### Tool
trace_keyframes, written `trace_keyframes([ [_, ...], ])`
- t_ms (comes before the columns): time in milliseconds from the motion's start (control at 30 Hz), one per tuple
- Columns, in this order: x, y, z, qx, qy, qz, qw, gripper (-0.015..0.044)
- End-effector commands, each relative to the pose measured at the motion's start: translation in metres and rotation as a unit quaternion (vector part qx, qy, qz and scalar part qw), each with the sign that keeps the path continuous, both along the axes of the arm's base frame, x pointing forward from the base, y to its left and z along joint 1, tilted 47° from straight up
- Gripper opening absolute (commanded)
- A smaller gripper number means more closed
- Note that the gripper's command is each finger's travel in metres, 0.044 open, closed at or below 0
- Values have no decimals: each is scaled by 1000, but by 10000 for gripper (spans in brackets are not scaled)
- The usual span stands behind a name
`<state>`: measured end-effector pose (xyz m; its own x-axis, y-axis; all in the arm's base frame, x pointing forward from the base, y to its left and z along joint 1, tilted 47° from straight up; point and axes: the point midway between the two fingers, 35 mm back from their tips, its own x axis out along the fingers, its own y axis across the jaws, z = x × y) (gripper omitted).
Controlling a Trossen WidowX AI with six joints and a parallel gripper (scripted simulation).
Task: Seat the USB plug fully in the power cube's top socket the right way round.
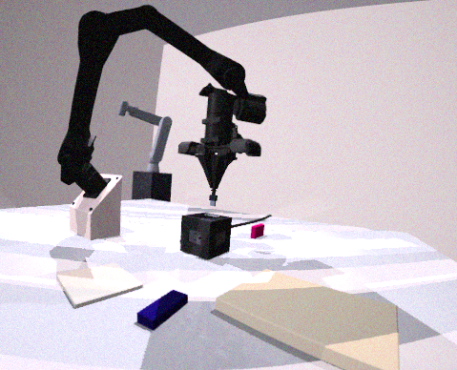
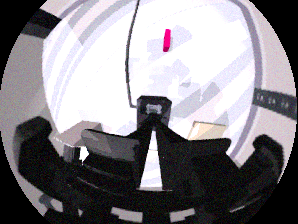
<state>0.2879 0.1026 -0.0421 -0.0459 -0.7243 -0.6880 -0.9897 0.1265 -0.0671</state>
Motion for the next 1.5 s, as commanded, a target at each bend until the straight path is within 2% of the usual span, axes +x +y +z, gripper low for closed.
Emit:
trace_keyframes([
  [0,0,0,-1,0,0,0,1000,0],
  [1467,0,-4,-4,0,3,3,1000,0],
])
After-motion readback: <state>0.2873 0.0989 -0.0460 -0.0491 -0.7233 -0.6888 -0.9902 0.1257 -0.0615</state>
